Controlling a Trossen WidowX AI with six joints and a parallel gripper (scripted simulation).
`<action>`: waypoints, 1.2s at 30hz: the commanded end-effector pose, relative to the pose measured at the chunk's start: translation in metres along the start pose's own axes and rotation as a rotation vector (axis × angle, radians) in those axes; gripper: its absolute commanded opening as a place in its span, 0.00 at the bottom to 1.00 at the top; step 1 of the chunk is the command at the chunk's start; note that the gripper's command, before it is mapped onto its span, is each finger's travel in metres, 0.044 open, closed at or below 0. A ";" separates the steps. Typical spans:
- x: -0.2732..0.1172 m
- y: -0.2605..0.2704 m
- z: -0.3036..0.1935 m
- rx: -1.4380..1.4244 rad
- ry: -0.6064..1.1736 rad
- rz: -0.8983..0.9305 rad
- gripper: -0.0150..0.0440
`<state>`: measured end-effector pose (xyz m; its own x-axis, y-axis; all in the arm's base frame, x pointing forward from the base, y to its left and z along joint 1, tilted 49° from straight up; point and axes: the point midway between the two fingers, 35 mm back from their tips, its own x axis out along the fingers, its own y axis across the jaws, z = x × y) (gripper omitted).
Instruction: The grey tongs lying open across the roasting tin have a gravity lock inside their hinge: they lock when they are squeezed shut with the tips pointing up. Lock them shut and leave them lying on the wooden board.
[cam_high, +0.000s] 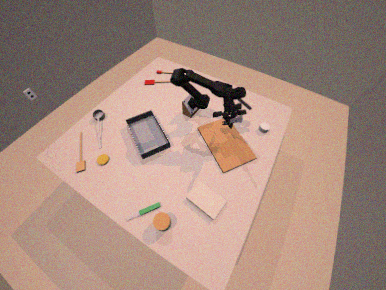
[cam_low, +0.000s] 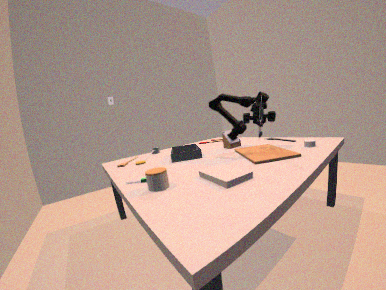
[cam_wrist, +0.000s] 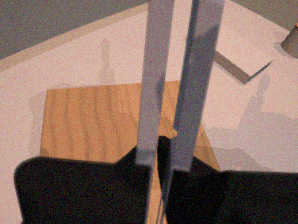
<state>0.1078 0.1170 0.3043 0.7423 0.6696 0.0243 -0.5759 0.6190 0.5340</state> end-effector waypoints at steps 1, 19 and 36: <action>0.001 0.002 0.003 -0.046 0.008 -0.006 0.00; 0.014 0.007 0.006 -0.191 0.058 -0.067 0.00; 0.020 0.003 0.003 -0.389 0.232 -0.115 0.00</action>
<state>0.1209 0.1319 0.3080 0.7435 0.6388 -0.1981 -0.6080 0.7690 0.1976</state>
